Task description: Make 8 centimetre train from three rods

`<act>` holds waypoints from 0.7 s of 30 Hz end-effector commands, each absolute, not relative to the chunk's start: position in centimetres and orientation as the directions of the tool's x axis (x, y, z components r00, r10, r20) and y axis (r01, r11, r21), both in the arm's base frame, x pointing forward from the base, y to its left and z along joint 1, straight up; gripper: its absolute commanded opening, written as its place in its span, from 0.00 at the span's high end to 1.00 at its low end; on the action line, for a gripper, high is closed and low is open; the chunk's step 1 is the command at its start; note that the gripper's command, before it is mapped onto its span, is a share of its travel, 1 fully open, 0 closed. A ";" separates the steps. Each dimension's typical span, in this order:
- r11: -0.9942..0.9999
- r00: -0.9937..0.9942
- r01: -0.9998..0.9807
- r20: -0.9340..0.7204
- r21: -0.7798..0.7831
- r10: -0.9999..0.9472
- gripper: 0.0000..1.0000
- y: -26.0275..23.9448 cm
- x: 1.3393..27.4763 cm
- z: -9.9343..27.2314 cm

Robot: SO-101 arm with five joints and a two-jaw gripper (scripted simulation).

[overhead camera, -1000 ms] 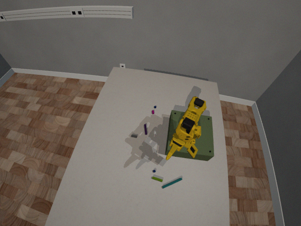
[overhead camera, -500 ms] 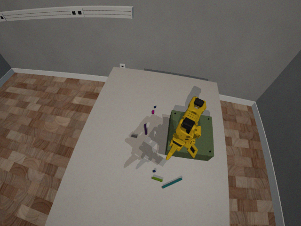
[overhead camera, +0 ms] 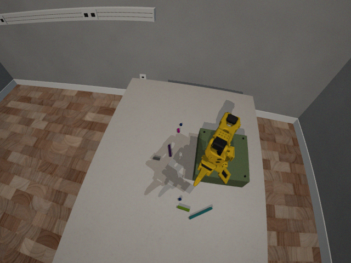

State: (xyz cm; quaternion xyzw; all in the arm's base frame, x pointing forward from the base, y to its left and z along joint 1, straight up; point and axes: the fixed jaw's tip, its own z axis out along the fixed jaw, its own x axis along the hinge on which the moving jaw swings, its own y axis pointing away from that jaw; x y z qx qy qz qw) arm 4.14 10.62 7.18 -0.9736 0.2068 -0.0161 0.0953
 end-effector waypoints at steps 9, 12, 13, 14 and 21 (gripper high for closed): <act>-0.898 0.913 -0.403 -0.010 -0.173 -0.408 0.00 10.5 4.0 6.8; -0.900 0.914 -0.401 -0.010 -0.173 -0.405 0.00 10.5 3.9 6.8; -0.901 0.916 -0.397 -0.010 -0.173 -0.401 0.00 10.5 3.9 6.8; -0.904 0.918 -0.391 -0.010 -0.173 -0.396 0.00 10.5 3.8 6.8; -0.941 0.955 -0.292 -0.010 -0.173 -0.295 0.00 10.9 2.7 6.8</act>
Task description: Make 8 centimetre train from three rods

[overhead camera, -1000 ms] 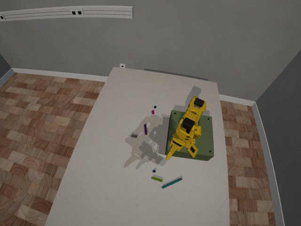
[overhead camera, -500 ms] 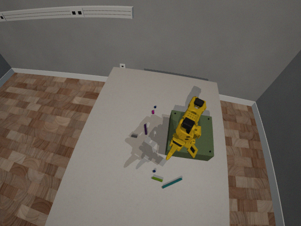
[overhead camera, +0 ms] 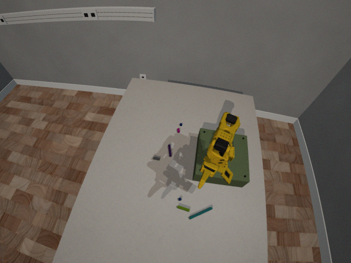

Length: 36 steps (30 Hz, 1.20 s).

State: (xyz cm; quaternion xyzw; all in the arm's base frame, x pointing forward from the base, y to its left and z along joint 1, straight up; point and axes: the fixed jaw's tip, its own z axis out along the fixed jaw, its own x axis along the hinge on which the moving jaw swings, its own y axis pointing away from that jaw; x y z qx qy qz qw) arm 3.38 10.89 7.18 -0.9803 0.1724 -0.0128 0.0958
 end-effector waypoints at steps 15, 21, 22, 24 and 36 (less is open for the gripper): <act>-0.983 0.999 -0.054 -0.010 -0.173 -0.053 0.00 11.2 -0.1 6.8; -0.984 0.999 -0.040 -0.010 -0.173 -0.039 0.00 11.2 -0.2 6.8; -0.984 0.999 -0.040 -0.010 -0.173 -0.039 0.00 11.2 -0.2 6.8; -0.984 0.999 -0.038 -0.010 -0.174 -0.037 0.00 11.2 -0.2 6.8; -0.984 0.999 -0.038 -0.010 -0.174 -0.037 0.00 11.2 -0.2 6.8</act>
